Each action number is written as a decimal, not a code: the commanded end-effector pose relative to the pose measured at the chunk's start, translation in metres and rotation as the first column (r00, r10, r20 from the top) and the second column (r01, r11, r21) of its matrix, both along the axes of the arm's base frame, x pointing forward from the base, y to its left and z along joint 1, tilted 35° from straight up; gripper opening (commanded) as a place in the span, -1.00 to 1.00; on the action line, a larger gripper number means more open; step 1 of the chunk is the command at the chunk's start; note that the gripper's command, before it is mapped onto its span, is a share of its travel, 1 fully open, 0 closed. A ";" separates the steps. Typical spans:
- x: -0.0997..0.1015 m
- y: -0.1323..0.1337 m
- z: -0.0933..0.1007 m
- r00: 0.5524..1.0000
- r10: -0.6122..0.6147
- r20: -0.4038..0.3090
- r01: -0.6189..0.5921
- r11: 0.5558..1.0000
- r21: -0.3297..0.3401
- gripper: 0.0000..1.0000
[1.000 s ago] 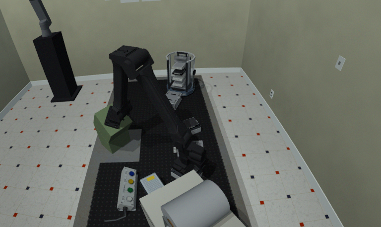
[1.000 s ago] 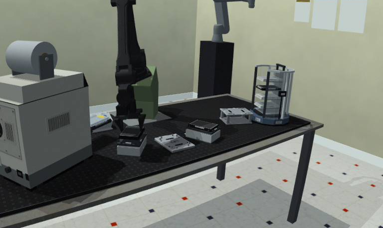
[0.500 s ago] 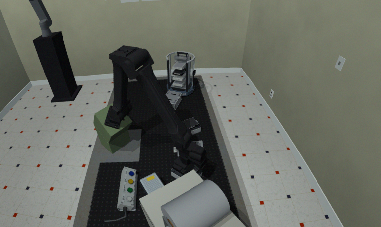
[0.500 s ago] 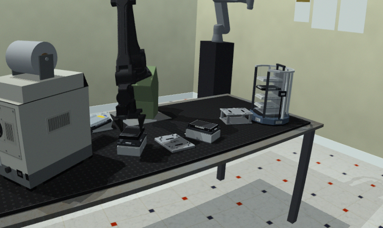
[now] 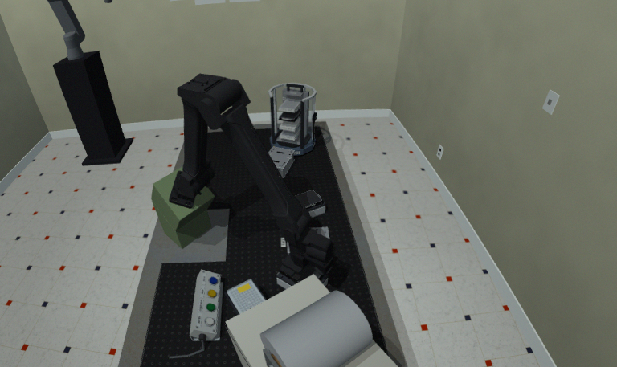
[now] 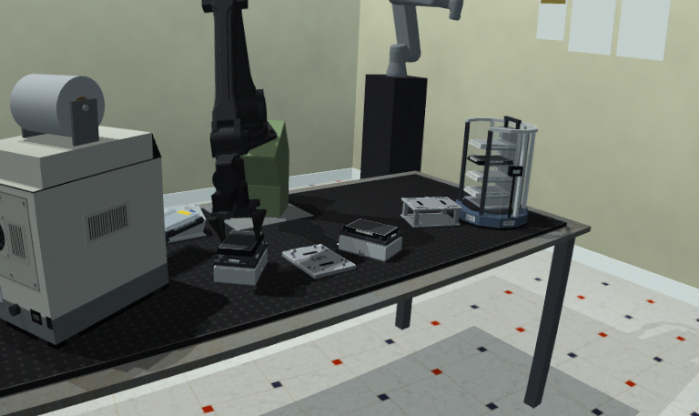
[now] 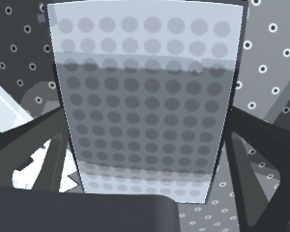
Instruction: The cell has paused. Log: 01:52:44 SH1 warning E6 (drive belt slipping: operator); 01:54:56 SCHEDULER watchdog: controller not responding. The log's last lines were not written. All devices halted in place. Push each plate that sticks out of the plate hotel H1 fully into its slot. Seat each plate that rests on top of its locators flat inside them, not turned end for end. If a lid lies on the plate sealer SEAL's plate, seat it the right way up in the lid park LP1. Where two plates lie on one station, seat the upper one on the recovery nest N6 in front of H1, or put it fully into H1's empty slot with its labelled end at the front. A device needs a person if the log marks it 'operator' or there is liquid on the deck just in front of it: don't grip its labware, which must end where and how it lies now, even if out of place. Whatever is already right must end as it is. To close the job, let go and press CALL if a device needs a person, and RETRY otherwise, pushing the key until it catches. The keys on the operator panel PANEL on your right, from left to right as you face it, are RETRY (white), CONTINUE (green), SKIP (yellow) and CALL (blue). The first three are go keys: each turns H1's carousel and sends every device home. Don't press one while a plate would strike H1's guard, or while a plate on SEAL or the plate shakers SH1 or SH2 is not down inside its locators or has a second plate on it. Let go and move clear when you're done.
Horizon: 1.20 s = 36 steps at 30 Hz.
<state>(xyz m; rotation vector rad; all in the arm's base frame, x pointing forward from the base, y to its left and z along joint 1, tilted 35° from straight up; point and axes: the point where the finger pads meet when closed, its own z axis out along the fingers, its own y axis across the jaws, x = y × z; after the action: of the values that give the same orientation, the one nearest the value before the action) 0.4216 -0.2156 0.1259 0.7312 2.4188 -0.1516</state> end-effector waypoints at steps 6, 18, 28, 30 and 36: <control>0.009 -0.010 0.001 1.000 0.003 0.010 -0.003 1.000 -0.012 0.64; 0.012 -0.011 0.003 1.000 0.004 0.016 -0.003 1.000 -0.015 0.64; 0.014 -0.013 0.003 1.000 0.003 0.018 -0.003 1.000 -0.016 0.64; 0.015 -0.013 0.003 1.000 0.003 0.018 -0.003 1.000 -0.016 0.64; 0.015 -0.013 0.002 1.000 0.003 0.018 -0.003 1.000 -0.016 0.64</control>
<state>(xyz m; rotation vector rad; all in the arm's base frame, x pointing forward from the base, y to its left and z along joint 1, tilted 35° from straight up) 0.4234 -0.2171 0.1208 0.7320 2.4219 -0.1511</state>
